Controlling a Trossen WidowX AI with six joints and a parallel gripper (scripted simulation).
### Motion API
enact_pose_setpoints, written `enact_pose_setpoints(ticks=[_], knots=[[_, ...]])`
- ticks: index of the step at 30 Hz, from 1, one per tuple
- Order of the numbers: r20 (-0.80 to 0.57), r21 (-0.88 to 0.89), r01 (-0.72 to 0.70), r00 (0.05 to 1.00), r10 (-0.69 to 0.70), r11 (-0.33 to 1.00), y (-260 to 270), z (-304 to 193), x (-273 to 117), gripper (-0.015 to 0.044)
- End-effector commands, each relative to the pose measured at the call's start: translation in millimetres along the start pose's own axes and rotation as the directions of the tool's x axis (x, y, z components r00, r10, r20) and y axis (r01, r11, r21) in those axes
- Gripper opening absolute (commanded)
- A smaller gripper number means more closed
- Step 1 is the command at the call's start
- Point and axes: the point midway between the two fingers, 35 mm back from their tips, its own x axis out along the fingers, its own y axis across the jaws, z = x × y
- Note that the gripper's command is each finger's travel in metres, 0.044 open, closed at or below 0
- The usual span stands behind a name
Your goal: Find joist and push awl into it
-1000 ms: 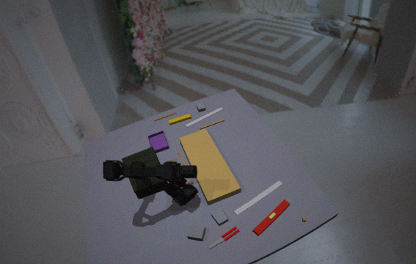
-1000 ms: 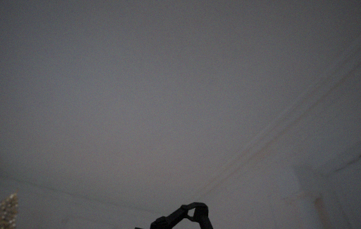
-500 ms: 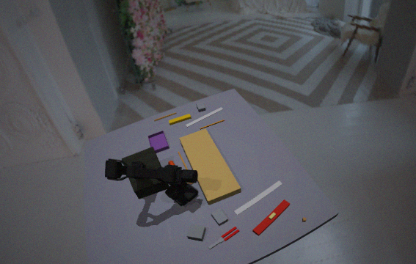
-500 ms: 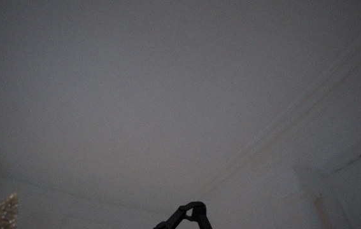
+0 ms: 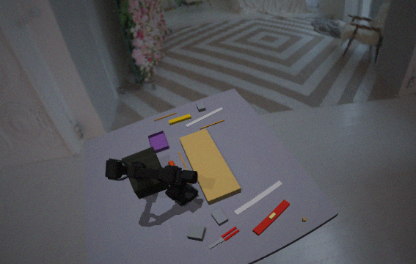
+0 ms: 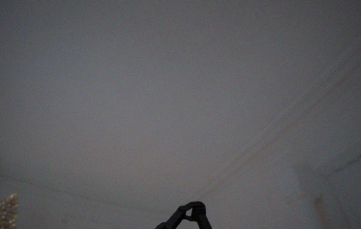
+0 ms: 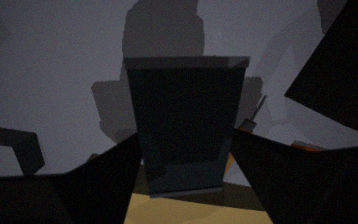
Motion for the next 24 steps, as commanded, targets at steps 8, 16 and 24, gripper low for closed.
enact_pose_setpoints(ticks=[8, 16, 24], knots=[[-0.001, -0.003, 0.002, 1.0, -0.002, 1.0, -0.1, -1.6, -8.9, 0.0065], [-0.001, -0.003, 0.003, 1.0, -0.003, 1.0, -0.1, -2.6, -21.2, 0.0], [-0.001, -0.003, 0.002, 1.0, -0.002, 1.0, -0.2, -2.8, -33.1, 0.0]])
